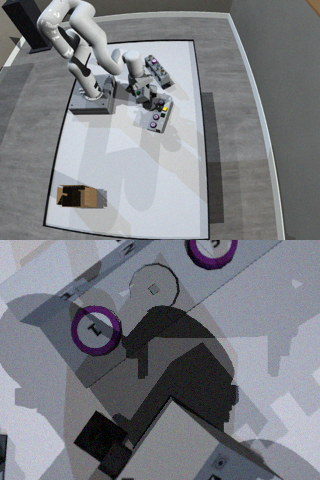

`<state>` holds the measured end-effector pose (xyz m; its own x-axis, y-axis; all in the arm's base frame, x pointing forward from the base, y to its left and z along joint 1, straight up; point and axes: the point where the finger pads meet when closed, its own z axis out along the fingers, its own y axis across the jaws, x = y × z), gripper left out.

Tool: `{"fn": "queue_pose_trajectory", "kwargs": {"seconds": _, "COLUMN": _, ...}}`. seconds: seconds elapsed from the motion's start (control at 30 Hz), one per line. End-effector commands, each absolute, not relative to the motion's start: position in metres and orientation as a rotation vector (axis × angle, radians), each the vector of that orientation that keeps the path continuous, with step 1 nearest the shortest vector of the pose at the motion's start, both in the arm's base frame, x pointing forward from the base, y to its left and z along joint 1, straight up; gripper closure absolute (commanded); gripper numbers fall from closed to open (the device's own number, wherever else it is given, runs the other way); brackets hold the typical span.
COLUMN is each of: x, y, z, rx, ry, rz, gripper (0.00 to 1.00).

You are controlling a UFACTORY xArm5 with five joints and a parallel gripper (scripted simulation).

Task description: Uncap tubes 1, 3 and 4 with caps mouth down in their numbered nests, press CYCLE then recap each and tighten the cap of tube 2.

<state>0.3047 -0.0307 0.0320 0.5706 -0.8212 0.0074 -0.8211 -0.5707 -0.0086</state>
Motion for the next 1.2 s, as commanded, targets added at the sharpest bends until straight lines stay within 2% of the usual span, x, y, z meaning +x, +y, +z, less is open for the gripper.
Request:
{"fn": "queue_pose_trajectory", "kwargs": {"seconds": 0.0, "x": 0.314, "y": -0.047, "z": 0.030, "rx": -2.913, "ry": 1.159, "rz": -0.007, "gripper": 0.00}}
{"fn": "queue_pose_trajectory", "kwargs": {"seconds": 0.33, "x": 0.333, "y": -0.093, "z": 0.026, "rx": -3.093, "ry": 0.519, "rz": -0.008, "gripper": 0.00}}
{"fn": "queue_pose_trajectory", "kwargs": {"seconds": 0.77, "x": 0.357, "y": -0.153, "z": 0.020, "rx": -3.093, "ry": 0.517, "rz": -0.009, "gripper": 0.00}}
{"fn": "queue_pose_trajectory", "kwargs": {"seconds": 1.17, "x": 0.358, "y": -0.155, "z": 0.020, "rx": -3.093, "ry": 0.517, "rz": -0.009, "gripper": 0.00}}
